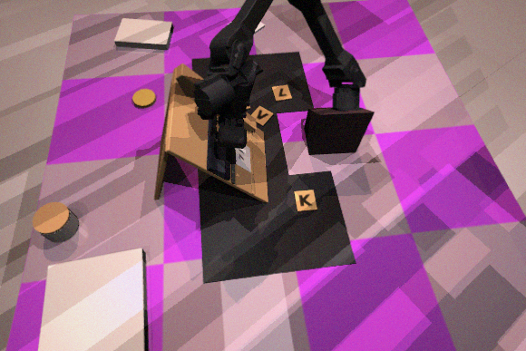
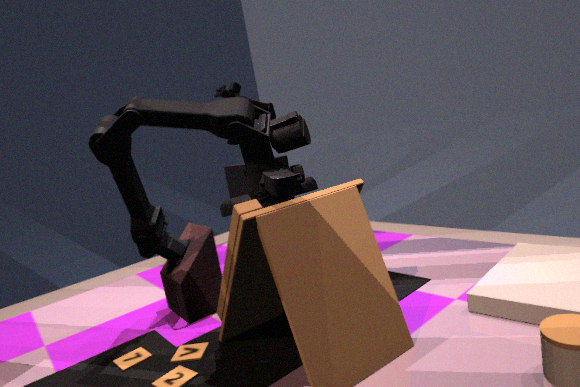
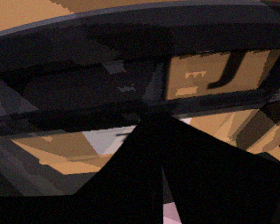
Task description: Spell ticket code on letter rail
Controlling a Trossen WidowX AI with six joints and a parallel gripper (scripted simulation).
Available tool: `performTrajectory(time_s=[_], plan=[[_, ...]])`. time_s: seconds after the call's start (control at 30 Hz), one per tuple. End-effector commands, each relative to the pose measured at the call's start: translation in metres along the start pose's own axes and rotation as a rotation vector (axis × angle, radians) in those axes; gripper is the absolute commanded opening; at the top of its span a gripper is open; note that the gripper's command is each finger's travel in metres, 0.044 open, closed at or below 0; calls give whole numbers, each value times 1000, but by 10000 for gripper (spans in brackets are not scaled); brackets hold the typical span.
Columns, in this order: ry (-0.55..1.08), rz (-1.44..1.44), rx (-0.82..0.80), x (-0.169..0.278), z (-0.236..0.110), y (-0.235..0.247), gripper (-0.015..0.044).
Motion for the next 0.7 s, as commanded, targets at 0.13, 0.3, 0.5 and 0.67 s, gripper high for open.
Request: performTrajectory(time_s=[0.13, 0.3, 0.5, 0.67], plan=[[0, -3, 0, -3, 4, 0, 0], [0, -3, 0, -5, 5, 0, 0], [0, -3, 0, -7, 8, -1, 0], [0, -3, 1, -8, 10, -1, 0]])
Point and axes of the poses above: the point midway between the two fingers, 35 mm back from their tips, its own z axis out along the fingers, its own y axis across the jaws, x = y × z, the point moved 7 cm from there along -z, back along the fingers, and after that the axes turned 7 degrees about z, right-handed, at the moved point
